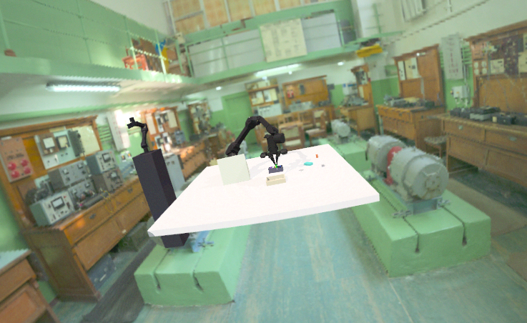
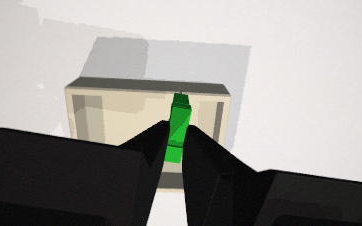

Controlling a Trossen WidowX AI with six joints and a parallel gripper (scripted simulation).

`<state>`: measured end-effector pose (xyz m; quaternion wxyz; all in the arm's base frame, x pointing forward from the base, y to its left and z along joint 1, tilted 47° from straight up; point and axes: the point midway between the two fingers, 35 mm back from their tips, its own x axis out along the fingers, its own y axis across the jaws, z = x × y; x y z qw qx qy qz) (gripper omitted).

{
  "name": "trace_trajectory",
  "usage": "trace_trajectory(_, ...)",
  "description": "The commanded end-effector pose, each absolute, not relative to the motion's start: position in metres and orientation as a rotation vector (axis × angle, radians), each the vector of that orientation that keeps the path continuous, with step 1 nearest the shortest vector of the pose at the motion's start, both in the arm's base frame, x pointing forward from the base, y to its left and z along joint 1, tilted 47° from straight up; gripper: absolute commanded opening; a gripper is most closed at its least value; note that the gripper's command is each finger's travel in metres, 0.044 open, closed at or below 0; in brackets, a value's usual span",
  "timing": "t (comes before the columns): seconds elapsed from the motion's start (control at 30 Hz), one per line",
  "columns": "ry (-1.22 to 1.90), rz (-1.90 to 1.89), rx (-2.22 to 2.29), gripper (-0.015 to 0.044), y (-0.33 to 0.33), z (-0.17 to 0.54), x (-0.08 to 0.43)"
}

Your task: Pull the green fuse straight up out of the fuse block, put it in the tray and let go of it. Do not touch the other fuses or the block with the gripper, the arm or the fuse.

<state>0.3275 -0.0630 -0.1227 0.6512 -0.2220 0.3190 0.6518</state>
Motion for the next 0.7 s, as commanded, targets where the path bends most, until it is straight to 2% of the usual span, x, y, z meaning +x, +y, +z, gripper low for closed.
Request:
trace_trajectory(0.0,0.723,1.484,-0.500,0.0000,-0.078,-0.141,0.320)
trace_trajectory(0.23,0.714,1.490,-0.495,0.0000,-0.098,-0.166,0.306)
trace_trajectory(0.67,0.714,1.490,-0.495,0.0000,-0.087,-0.177,0.306)
